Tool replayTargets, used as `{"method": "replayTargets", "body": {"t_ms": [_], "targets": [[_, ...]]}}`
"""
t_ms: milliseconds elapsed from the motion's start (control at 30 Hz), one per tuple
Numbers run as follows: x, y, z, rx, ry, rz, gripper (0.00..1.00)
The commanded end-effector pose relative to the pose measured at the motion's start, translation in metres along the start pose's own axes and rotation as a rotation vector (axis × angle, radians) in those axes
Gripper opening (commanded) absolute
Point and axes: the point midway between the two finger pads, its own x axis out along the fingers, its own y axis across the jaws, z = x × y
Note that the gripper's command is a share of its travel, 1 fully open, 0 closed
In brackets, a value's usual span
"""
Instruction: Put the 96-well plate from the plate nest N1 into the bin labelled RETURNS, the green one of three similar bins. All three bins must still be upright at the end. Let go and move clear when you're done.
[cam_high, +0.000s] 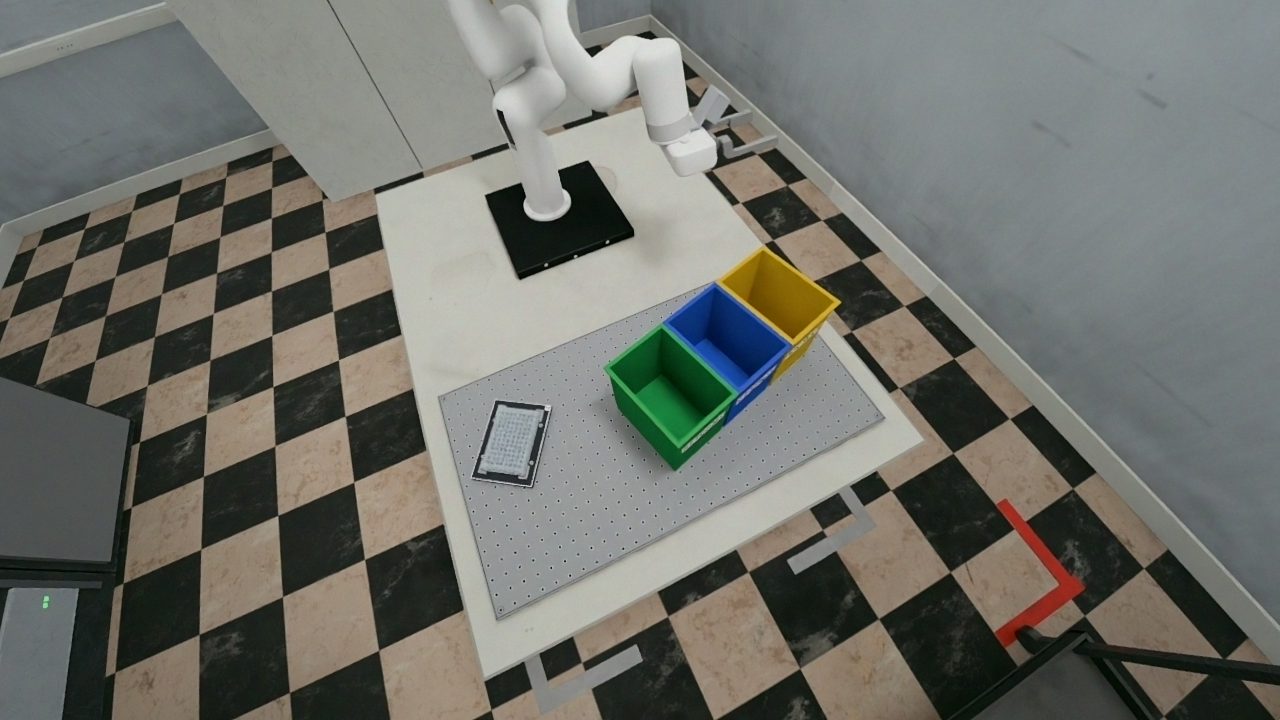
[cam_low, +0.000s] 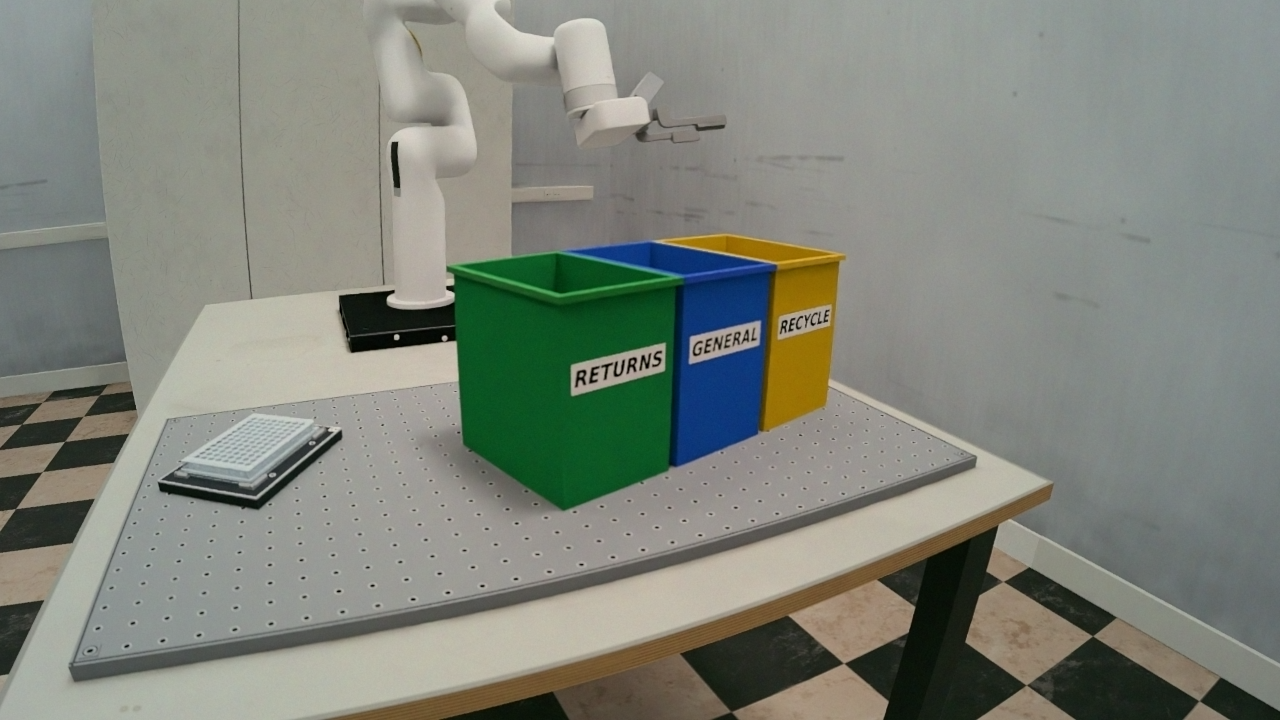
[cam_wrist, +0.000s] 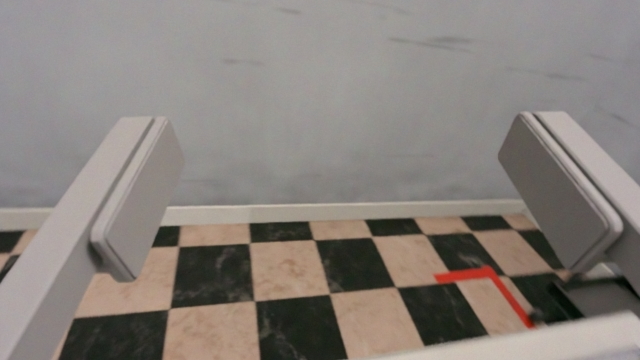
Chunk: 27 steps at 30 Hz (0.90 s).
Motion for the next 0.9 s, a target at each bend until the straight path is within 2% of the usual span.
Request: {"method": "replayTargets", "body": {"t_ms": [0, 133, 267, 467, 600, 767, 867], "targets": [[-0.005, -0.019, 0.003, -0.001, 0.019, -0.098, 0.37], [-0.012, -0.038, 0.004, -0.001, 0.019, -0.098, 0.37], [-0.021, -0.056, 0.005, 0.007, 0.043, -0.229, 0.37], [-0.030, -0.074, 0.006, 0.007, 0.045, -0.238, 0.37], [-0.041, -0.091, 0.008, 0.014, 0.068, -0.369, 0.37], [-0.052, -0.109, 0.009, 0.014, 0.070, -0.378, 0.37], [-0.061, -0.121, 0.011, 0.018, 0.088, -0.476, 0.37]]}}
